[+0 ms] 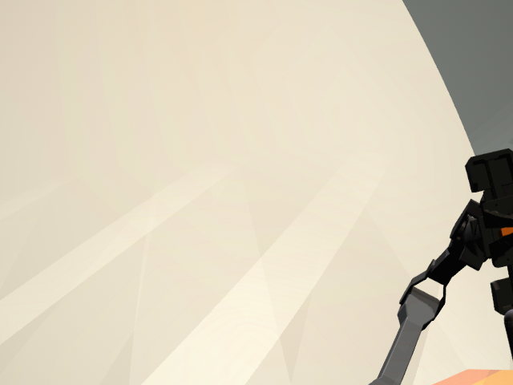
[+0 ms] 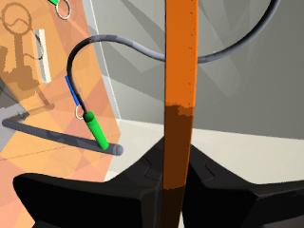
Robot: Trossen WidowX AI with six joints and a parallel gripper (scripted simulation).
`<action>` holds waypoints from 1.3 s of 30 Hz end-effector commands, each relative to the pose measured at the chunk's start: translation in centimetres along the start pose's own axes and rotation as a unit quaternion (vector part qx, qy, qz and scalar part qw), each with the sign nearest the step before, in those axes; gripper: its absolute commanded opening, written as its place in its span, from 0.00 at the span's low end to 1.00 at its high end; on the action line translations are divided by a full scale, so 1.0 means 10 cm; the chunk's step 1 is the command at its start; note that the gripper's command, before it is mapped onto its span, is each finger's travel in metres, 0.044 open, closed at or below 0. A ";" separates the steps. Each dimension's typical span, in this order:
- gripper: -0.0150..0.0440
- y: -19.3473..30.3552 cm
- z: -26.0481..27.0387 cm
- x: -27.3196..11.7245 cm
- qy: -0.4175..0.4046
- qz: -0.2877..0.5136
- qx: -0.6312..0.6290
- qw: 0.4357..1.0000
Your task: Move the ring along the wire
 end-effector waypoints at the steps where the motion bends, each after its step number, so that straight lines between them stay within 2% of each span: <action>1: 0.00 0.01 0.04 0.01 -0.022 -0.002 0.040 0.999; 19: 0.00 -0.01 0.26 0.01 -0.122 -0.011 0.212 0.970; 39: 0.00 -0.11 0.47 -0.03 -0.225 -0.022 0.388 0.894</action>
Point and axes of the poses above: the point midway between the two fingers, 35 mm back from their tips, its own x axis out along the fingers, its own z axis across the jaws, y = z × x, the point moved 3 cm from there along -x, back along the fingers, and after that the axes turned 7 degrees about x, right-handed, at the moved point
